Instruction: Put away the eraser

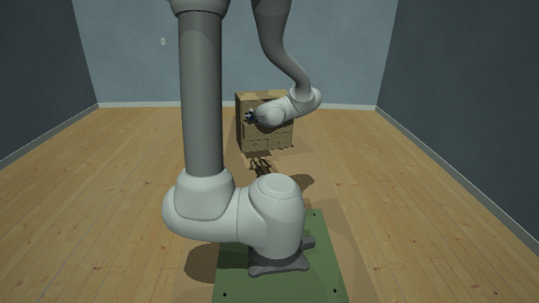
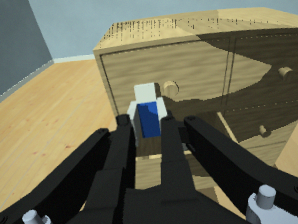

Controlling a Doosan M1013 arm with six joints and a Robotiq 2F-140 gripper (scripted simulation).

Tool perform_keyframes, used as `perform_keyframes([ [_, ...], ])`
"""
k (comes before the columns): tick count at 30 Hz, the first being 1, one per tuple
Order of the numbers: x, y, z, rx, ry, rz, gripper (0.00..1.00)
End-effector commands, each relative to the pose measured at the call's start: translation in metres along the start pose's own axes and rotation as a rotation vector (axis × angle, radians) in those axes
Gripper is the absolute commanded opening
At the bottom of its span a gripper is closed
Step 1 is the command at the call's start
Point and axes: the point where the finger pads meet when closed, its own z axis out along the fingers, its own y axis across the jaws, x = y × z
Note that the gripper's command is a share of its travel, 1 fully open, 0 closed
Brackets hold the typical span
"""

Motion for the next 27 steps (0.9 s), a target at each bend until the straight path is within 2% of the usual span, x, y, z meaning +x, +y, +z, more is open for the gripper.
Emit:
perform_keyframes([
  [1, 0.0001, 0.0000, 0.0000, 0.000, 0.000, 0.000, 0.11],
  [4, 0.0001, 0.0000, 0.0000, 0.000, 0.000, 0.000, 0.11],
  [11, 0.0001, 0.0000, 0.0000, 0.000, 0.000, 0.000, 0.21],
  [16, 0.0001, 0.0000, 0.0000, 0.000, 0.000, 0.000, 0.23],
  [17, 0.0001, 0.0000, 0.0000, 0.000, 0.000, 0.000, 1.00],
  [27, 0.0001, 0.0000, 0.0000, 0.000, 0.000, 0.000, 1.00],
])
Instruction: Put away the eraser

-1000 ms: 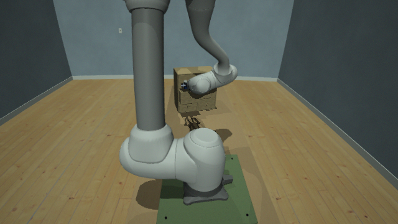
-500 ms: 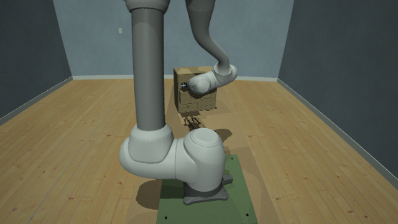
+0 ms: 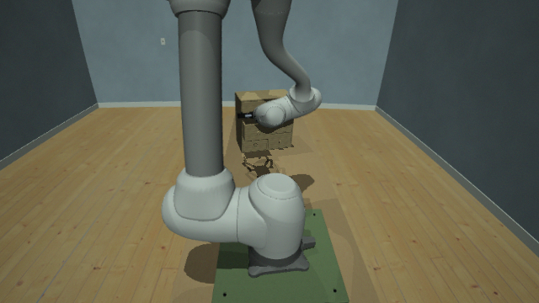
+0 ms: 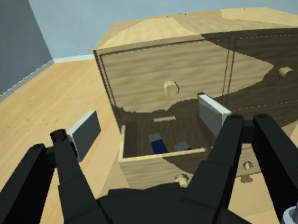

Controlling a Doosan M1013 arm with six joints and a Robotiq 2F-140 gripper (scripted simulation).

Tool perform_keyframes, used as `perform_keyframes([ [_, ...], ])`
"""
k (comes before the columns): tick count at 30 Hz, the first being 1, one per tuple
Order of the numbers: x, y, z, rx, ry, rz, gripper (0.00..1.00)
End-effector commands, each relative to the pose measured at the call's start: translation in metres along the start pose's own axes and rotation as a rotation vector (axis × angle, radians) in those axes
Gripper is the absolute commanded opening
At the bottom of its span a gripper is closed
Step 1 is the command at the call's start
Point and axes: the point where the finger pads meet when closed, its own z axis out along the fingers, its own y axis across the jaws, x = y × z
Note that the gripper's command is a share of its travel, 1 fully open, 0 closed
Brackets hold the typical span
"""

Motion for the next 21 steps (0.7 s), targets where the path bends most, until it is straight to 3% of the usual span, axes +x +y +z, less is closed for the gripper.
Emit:
perform_keyframes([
  [1, 0.000, 0.000, 0.000, 0.000, 0.000, 0.000, 1.00],
  [10, -0.001, 0.000, -0.005, 0.000, 0.000, 0.000, 1.00],
  [21, -0.011, 0.000, -0.036, 0.000, 0.000, 0.000, 1.00],
])
